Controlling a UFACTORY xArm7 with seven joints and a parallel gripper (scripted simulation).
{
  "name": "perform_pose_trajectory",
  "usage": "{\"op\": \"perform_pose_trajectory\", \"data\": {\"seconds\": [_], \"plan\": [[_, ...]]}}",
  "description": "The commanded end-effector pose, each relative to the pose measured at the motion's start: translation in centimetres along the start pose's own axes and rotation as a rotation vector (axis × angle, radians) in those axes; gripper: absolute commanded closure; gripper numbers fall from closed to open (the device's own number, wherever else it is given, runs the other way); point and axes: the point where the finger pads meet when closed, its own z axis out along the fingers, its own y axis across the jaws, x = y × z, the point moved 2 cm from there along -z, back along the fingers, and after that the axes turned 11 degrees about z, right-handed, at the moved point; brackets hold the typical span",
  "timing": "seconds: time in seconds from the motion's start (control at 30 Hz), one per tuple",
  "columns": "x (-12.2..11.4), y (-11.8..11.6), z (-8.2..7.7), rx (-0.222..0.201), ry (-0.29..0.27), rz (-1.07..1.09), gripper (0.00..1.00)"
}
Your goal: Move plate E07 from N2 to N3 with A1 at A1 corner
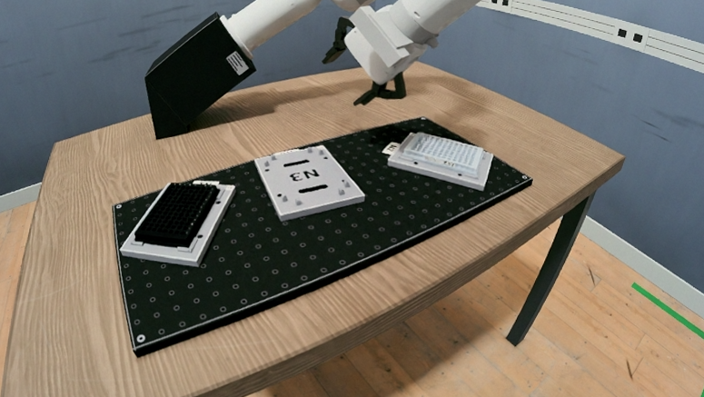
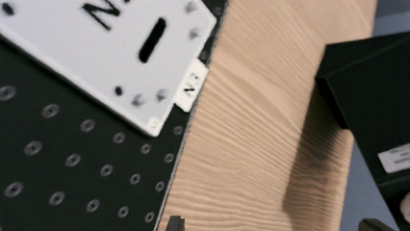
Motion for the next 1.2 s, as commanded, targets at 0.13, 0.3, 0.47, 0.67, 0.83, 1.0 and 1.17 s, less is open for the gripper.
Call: {"op": "perform_pose_trajectory", "data": {"seconds": [0.13, 0.3, 0.47, 0.67, 0.83, 1.0, 1.17], "plan": [[-0.8, -1.7, -1.4, 0.123, 0.012, -0.246, 0.00], [-1.3, -2.6, -2.1, 0.186, 0.028, -0.392, 0.00], [-1.6, -3.2, -2.6, 0.222, 0.041, -0.476, 0.00], [-2.5, -4.5, -4.0, 0.300, 0.079, -0.656, 0.00], [-2.8, -5.0, -4.6, 0.353, 0.111, -0.778, 0.00], [-3.1, -5.5, -5.2, 0.388, 0.136, -0.860, 0.00], [-3.8, -6.5, -6.5, 0.449, 0.190, -1.006, 0.00]]}}
